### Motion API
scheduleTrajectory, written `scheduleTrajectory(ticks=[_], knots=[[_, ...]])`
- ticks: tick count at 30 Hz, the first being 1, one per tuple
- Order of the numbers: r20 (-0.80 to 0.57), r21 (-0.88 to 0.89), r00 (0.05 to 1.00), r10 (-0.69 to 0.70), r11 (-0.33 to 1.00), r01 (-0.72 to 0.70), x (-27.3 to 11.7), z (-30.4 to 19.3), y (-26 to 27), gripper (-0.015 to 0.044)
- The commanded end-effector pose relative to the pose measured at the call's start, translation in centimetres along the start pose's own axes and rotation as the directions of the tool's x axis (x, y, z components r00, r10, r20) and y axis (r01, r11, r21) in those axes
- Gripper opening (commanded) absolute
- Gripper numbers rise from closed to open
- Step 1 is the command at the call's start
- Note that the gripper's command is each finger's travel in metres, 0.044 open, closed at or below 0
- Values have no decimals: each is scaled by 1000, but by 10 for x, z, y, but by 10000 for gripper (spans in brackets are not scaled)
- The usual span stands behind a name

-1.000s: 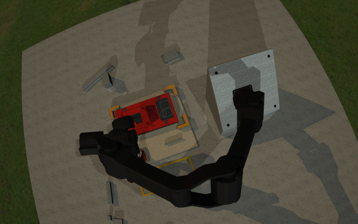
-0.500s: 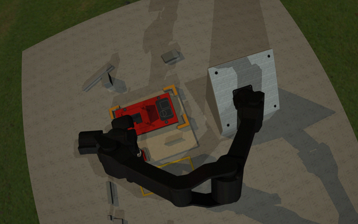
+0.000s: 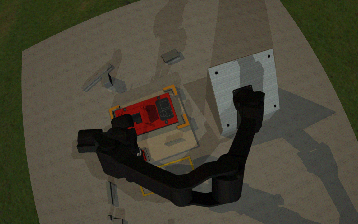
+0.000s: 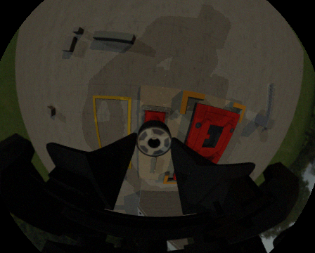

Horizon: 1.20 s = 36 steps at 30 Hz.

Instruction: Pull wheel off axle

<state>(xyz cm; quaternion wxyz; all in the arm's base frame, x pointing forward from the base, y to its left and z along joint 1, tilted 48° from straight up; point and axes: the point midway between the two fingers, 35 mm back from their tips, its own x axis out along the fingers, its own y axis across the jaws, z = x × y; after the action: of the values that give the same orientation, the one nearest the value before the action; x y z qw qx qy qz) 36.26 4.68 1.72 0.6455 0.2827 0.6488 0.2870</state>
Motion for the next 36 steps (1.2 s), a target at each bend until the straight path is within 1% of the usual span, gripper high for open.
scheduleTrajectory(ticks=[1, 5, 7, 8, 36], knots=[[5, -7, 1000, -5, 1000, 5, -12, 2, -1, 0], [5, -7, 1000, -5, 1000, 6, -30, -1, 0, 0], [5, -7, 1000, -5, 1000, 5, -33, -1, 0, 0], [3, 2, 1000, -1, 1000, 1, -24, -1, 0, 0], [3, -3, 1000, -3, 1000, 3, -32, -46, 75, 0]])
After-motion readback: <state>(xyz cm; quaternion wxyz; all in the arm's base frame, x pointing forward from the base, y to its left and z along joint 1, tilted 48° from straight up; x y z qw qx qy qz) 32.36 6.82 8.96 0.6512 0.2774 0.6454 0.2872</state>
